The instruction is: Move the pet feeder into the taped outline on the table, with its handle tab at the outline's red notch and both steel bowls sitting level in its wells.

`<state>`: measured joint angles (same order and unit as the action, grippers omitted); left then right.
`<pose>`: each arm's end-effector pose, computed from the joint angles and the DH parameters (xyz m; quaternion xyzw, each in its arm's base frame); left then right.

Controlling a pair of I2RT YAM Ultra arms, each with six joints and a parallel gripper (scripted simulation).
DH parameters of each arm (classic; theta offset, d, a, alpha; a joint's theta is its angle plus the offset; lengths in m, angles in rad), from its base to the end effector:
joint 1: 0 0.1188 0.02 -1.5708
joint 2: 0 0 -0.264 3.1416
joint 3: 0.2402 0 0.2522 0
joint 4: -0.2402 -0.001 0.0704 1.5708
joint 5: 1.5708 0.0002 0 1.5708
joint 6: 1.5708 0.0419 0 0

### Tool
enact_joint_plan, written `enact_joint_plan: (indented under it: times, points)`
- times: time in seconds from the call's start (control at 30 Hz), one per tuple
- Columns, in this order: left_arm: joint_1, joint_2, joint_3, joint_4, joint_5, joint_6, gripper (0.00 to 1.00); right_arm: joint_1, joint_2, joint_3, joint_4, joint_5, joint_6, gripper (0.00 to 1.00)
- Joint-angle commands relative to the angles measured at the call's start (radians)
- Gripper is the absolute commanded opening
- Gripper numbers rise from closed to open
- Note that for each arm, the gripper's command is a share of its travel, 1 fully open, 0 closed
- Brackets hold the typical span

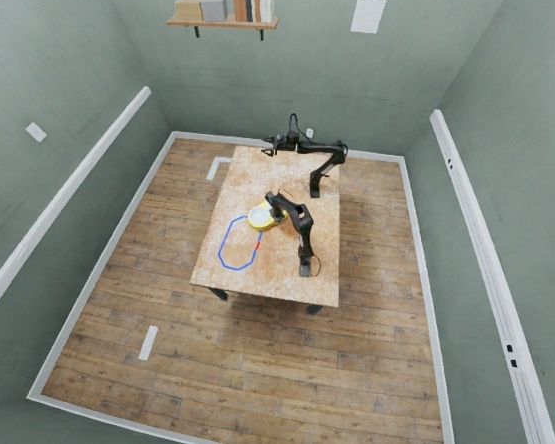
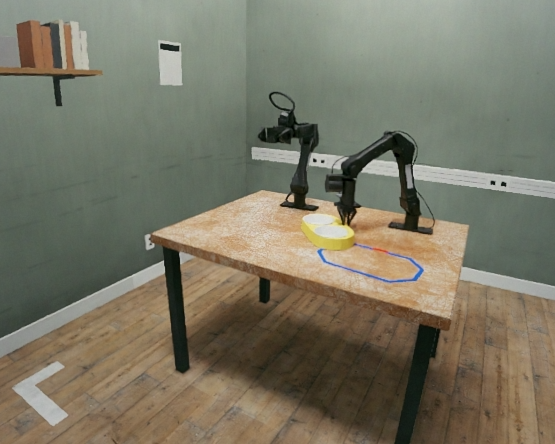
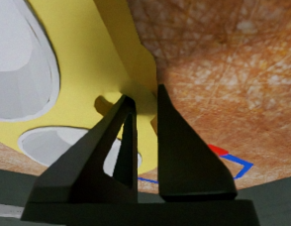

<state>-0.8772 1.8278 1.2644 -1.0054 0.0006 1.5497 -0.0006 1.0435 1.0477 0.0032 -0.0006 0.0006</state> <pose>0.2093 -0.2503 0.1817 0.9368 0.3498 0.0000 0.0010 0.2442 0.0009 0.4086 0.0002 0.7045 0.0002 0.7097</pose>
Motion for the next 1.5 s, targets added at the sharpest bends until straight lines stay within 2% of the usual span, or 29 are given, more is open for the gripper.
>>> enact_joint_plan:
  times: [0.0,1.47]
  points:
    - [0.010,-0.013,0.010,0.006,0.016,0.005,0.22,0.011,0.002,0.032,0.016,0.005,-0.008,1.00]
    - [0.010,-0.013,0.010,-0.012,0.016,0.004,0.16,0.011,0.002,0.032,0.016,0.005,-0.008,1.00]
